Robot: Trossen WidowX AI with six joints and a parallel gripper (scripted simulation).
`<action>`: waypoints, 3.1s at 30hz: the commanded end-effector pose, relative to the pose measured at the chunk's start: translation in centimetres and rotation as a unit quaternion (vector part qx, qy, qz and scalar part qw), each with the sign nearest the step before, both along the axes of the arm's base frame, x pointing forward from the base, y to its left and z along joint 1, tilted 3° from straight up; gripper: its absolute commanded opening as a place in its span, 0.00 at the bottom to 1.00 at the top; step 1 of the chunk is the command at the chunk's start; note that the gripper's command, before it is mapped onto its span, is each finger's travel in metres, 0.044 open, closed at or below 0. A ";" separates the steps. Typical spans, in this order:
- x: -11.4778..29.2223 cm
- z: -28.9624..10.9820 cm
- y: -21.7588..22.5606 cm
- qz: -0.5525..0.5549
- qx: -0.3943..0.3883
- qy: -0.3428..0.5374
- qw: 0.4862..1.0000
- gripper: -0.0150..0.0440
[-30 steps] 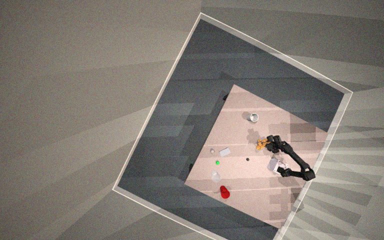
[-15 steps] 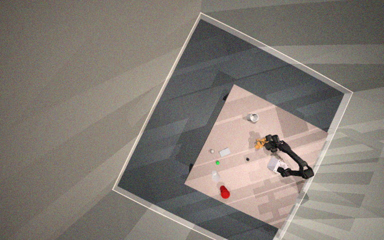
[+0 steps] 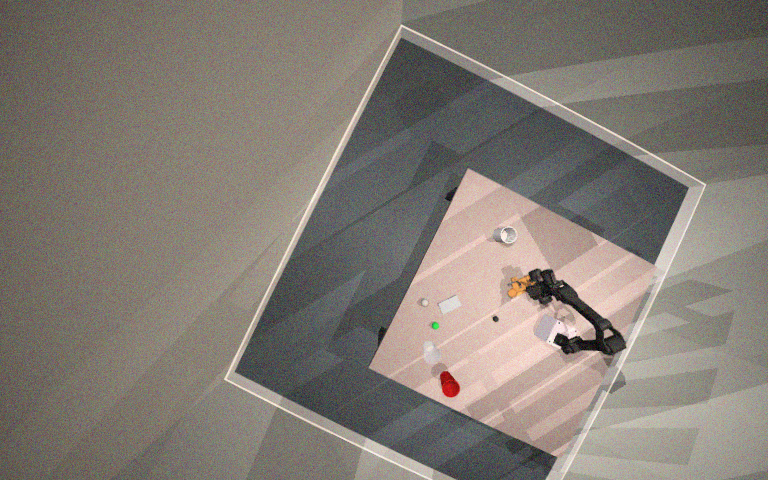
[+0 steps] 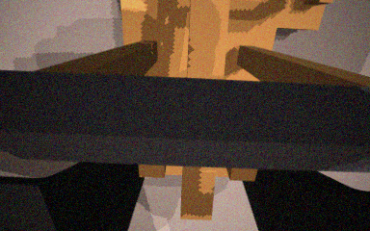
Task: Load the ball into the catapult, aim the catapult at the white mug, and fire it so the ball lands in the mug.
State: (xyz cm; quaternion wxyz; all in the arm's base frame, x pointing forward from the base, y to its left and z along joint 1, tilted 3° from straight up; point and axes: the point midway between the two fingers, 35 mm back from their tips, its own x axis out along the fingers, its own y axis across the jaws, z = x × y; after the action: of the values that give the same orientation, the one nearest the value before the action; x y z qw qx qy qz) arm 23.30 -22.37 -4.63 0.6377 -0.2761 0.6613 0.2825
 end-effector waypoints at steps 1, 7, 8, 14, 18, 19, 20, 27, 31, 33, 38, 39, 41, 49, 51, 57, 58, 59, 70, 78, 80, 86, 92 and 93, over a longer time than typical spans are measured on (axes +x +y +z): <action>0.0 0.0 0.0 0.000 0.000 0.000 1.000 0.25; 0.0 0.0 0.0 0.000 0.000 0.000 1.000 0.43; 0.0 0.0 0.0 0.000 0.000 0.000 1.000 0.48; 0.0 0.0 0.0 0.000 0.000 0.000 1.000 0.74; 0.1 0.3 0.0 0.000 0.000 0.000 1.000 0.92; 0.2 1.1 -0.1 0.000 0.000 0.000 1.000 0.97; 0.3 2.4 -0.2 0.000 0.000 0.000 1.000 1.00; 0.3 10.1 0.0 0.000 0.000 0.000 1.000 1.00; 0.5 8.2 -0.3 0.002 -0.002 -0.002 1.000 1.00; 0.5 8.2 -0.3 -0.010 -0.003 -0.002 1.000 1.00; 0.5 8.3 -0.2 -0.093 -0.005 -0.003 0.996 1.00; 0.5 8.3 -0.2 -0.110 -0.006 -0.003 0.994 1.00; 0.5 8.3 -0.2 -0.144 -0.007 -0.003 0.989 1.00; 0.5 8.5 -0.2 -0.279 -0.011 -0.004 0.960 1.00; 0.4 8.5 -0.2 -0.312 -0.012 -0.004 0.950 1.00; 0.4 8.6 -0.2 -0.409 -0.015 -0.005 0.912 1.00; 0.4 8.6 -0.2 -0.425 -0.015 -0.005 0.905 1.00; 0.4 8.6 -0.2 -0.440 -0.016 -0.005 0.898 1.00; 0.4 8.8 -0.2 -0.602 -0.021 -0.006 0.798 1.00; 0.3 8.9 -0.2 -0.706 -0.024 -0.006 0.708 1.00; 0.3 9.0 -0.2 -0.730 -0.024 -0.006 0.683 1.00; 0.3 9.1 -0.2 -0.797 -0.026 -0.006 0.604 1.00; 0.3 9.2 -0.1 -0.855 -0.028 -0.006 0.518 1.00; 0.3 9.2 -0.1 -0.864 -0.028 -0.006 0.503 1.00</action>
State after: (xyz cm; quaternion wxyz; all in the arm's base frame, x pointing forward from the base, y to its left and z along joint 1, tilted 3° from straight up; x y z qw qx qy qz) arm 23.58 -22.53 4.48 0.5819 0.3826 0.5961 -0.3996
